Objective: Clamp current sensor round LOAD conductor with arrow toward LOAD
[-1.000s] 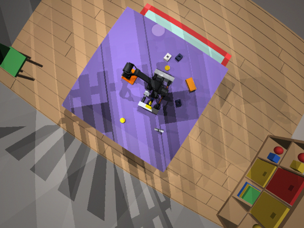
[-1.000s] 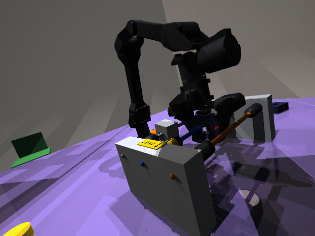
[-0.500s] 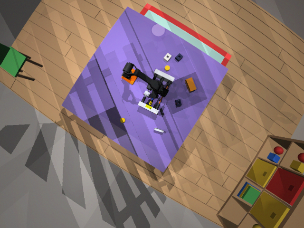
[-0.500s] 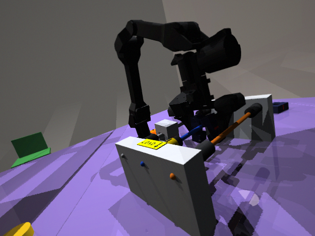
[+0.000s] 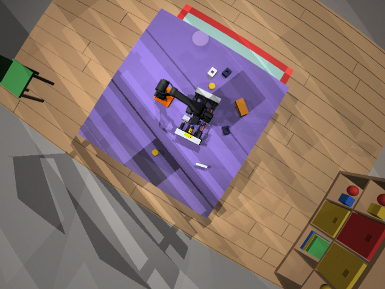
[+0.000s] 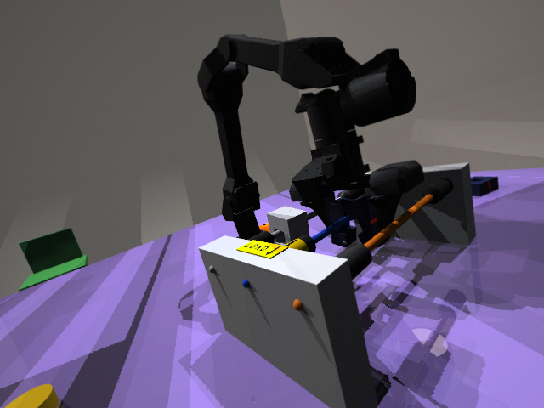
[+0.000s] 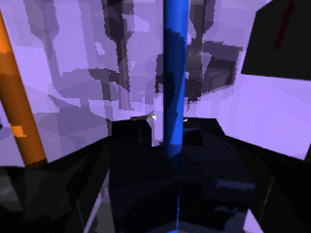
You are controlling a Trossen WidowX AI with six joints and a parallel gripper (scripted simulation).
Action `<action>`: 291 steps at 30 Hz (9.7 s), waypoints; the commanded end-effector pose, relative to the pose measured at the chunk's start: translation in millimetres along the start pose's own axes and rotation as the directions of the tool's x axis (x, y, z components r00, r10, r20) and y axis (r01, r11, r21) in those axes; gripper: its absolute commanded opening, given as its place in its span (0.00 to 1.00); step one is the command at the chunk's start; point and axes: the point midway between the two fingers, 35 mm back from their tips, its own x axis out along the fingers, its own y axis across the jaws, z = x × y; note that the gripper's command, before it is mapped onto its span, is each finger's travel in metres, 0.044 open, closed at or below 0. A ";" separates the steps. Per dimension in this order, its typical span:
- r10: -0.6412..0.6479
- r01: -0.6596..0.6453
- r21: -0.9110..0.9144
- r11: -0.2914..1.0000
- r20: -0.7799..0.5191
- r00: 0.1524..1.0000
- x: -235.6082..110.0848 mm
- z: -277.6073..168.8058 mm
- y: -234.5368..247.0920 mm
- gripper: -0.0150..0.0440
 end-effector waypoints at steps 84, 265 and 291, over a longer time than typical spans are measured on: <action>0.174 -0.174 0.002 0.985 0.006 0.985 -13.5 0.4 1.1 0.67; 0.498 -0.377 -0.926 0.015 -0.320 0.806 -108.4 60.6 -82.7 1.00; 0.635 -0.089 -0.918 -0.387 -0.335 0.696 -112.3 75.6 -100.5 1.00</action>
